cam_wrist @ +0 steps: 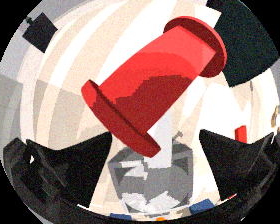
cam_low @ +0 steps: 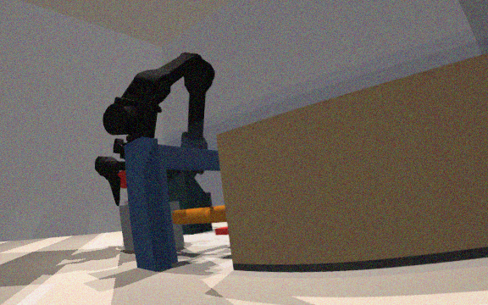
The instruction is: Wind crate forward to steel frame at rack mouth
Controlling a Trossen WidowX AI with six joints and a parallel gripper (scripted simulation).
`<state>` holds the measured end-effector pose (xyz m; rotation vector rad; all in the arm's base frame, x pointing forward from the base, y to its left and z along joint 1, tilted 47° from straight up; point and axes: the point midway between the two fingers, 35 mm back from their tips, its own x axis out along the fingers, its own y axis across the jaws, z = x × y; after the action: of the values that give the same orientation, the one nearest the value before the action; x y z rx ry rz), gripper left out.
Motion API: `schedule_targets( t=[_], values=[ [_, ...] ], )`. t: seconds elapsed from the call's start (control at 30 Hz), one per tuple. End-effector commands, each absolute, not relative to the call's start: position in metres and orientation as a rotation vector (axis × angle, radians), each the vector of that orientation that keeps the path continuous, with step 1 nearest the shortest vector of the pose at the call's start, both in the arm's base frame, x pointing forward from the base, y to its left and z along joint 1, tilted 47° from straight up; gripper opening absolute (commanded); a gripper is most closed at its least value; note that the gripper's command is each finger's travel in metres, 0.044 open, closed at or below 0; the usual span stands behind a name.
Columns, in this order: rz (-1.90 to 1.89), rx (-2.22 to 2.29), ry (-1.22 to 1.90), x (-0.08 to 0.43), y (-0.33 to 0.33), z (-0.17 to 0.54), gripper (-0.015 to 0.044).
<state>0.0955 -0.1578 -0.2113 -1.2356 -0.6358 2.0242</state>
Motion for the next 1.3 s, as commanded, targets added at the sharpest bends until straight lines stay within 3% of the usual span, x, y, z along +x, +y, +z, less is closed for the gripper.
schedule_targets(
  t=[0.0,0.23,0.53,1.1,1.27],
  values=[
    [1.961,-1.307,-0.601,0.098,-0.177,-0.197,0.044],
    [1.709,-1.582,-0.432,0.086,-0.247,-0.125,0.044],
    [1.712,-1.595,-0.41,0.085,-0.253,-0.123,0.044],
    [1.712,-1.595,-0.41,0.085,-0.253,-0.123,0.0],
    [1.712,-1.595,-0.41,0.085,-0.253,-0.123,0.0]
  ],
)
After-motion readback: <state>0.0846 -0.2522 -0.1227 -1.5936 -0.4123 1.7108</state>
